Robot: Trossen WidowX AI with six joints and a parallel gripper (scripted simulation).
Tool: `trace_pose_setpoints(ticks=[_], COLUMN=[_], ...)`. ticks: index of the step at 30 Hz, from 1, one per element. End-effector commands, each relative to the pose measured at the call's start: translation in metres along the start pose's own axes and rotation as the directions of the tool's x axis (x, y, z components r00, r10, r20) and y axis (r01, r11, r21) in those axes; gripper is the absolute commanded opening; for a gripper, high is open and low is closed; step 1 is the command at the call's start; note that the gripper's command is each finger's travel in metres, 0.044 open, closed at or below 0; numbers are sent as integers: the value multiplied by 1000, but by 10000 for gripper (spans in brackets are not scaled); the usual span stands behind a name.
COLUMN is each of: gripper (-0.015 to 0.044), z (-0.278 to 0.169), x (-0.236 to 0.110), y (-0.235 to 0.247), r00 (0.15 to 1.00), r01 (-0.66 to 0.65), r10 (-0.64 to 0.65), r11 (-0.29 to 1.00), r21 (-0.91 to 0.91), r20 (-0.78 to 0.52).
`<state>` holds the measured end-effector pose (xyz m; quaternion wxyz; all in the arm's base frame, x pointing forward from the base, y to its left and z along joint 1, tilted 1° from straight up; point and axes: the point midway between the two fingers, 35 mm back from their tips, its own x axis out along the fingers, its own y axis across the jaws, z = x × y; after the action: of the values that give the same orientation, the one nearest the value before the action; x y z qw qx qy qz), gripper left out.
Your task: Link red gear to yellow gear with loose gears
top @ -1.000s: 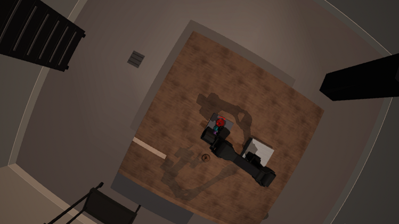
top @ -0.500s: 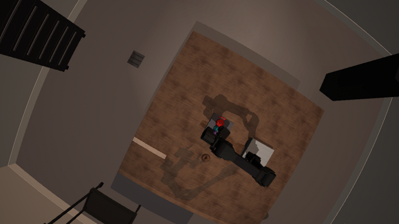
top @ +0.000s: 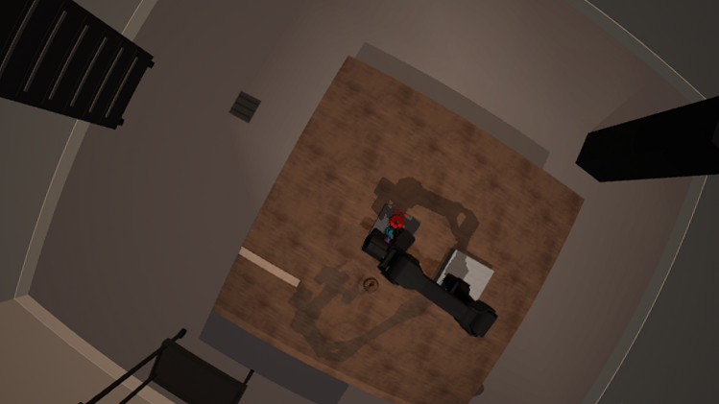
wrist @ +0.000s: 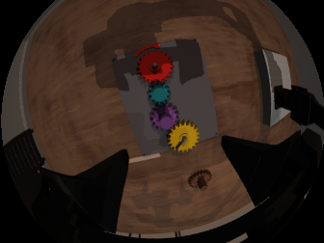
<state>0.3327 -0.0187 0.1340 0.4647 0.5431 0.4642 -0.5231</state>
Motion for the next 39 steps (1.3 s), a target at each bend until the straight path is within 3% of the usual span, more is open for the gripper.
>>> trace_pose_setpoints(ticks=[1,13,21,29,34,39], gripper=[440,440,440,440,440,440], z=[0,-3,-114,-205,-238,-239], x=[-1,-1,-18,-35,-45,-46], y=[0,-1,-38,-115,-166,-168], r00=[1000,1000,1000,1000,1000,1000], r01=[-1,-1,1,9,17,17], r10=[1,1,-1,-9,-17,-17], r11=[1000,1000,1000,1000,1000,1000], r21=[-2,-2,-4,-10,-3,-2], r20=[0,0,-10,-22,-26,-26])
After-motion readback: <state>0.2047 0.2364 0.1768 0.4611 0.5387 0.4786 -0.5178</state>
